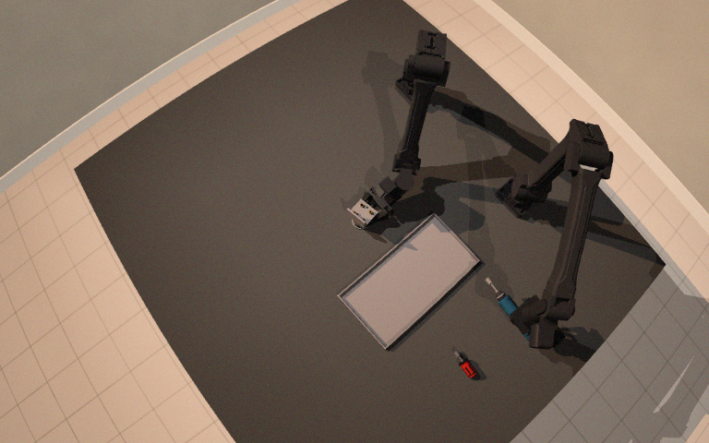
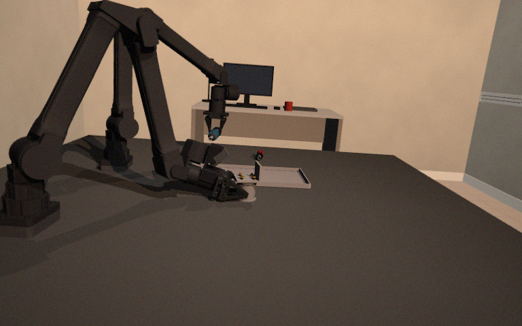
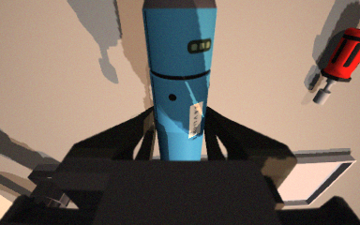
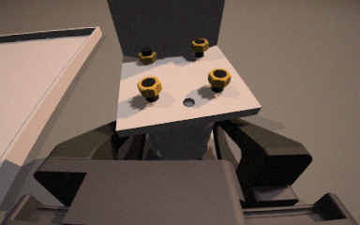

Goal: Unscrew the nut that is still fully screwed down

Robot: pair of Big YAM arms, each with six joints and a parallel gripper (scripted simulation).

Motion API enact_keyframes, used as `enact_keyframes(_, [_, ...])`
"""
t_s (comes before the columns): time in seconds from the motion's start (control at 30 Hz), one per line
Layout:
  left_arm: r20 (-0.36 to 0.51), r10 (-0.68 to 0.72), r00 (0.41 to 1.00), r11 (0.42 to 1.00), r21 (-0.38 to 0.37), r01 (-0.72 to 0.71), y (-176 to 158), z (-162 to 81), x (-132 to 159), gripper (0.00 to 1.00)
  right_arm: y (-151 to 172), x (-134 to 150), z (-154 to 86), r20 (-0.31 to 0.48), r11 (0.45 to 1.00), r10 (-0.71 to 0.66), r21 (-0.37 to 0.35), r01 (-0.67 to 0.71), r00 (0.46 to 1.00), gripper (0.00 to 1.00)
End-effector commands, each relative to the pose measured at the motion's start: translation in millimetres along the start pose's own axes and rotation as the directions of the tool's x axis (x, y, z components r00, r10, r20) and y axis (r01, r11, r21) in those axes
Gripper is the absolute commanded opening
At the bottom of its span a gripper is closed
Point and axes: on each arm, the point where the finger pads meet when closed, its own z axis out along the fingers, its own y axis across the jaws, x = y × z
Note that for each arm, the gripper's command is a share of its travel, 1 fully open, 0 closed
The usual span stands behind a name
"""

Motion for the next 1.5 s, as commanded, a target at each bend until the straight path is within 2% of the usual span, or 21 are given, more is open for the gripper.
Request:
enact_keyframes(0.0, [0.073,0.000,0.997,0.997,0.079,-0.006,-19,-53,-22,0.42,4,-10,3,0.019,1.000,0.018,-0.004,-0.017,1.000,0.59])
enact_keyframes(0.17, [0.073,0.000,0.997,0.997,0.079,-0.006,-19,-53,-22,0.42,4,-10,3,0.019,1.000,0.018,-0.004,-0.017,1.000,0.59])
enact_keyframes(1.13, [0.074,0.000,0.997,0.997,0.080,-0.006,-16,-94,-20,0.42,4,-10,3,0.019,1.000,0.018,-0.004,-0.017,1.000,0.59])
enact_keyframes(1.47, [0.075,0.000,0.997,0.997,0.081,-0.006,-16,-99,-19,0.42,4,-10,3,0.019,1.000,0.018,-0.004,-0.017,1.000,0.59])
